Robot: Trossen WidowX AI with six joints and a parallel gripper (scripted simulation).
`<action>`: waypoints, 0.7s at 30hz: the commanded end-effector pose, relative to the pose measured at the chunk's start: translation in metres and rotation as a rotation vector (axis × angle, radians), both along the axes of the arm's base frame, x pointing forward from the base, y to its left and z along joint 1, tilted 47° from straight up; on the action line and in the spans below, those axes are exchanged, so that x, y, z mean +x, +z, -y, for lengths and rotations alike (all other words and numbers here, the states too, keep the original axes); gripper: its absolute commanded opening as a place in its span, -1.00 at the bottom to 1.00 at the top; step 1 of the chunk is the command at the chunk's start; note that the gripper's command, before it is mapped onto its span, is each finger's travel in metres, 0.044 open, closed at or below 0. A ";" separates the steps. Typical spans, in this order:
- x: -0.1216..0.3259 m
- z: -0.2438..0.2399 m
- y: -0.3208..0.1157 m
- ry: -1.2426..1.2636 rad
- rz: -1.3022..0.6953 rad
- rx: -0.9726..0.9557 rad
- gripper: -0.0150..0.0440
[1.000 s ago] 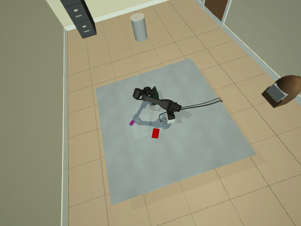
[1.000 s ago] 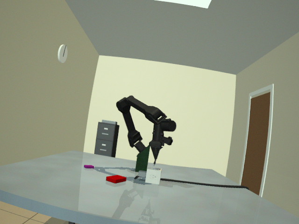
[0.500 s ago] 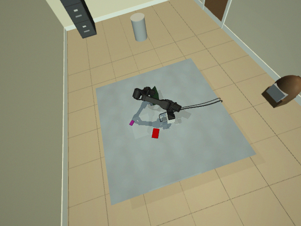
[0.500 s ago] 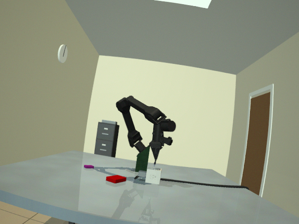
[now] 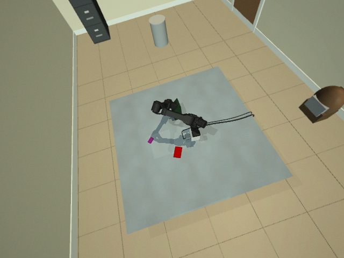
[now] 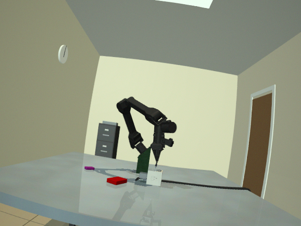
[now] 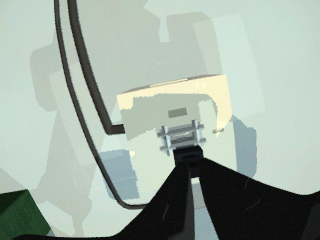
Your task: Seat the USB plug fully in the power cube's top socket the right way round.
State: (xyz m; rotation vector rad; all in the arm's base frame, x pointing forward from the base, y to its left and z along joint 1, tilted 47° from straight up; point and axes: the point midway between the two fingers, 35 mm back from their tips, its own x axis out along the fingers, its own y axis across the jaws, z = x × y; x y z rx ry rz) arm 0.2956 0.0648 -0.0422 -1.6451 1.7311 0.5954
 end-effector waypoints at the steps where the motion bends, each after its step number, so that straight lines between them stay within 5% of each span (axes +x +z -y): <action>1: 0.000 0.000 -0.001 0.004 -0.006 0.006 -0.49; 21: 0.000 0.001 -0.003 0.017 -0.017 0.022 -0.49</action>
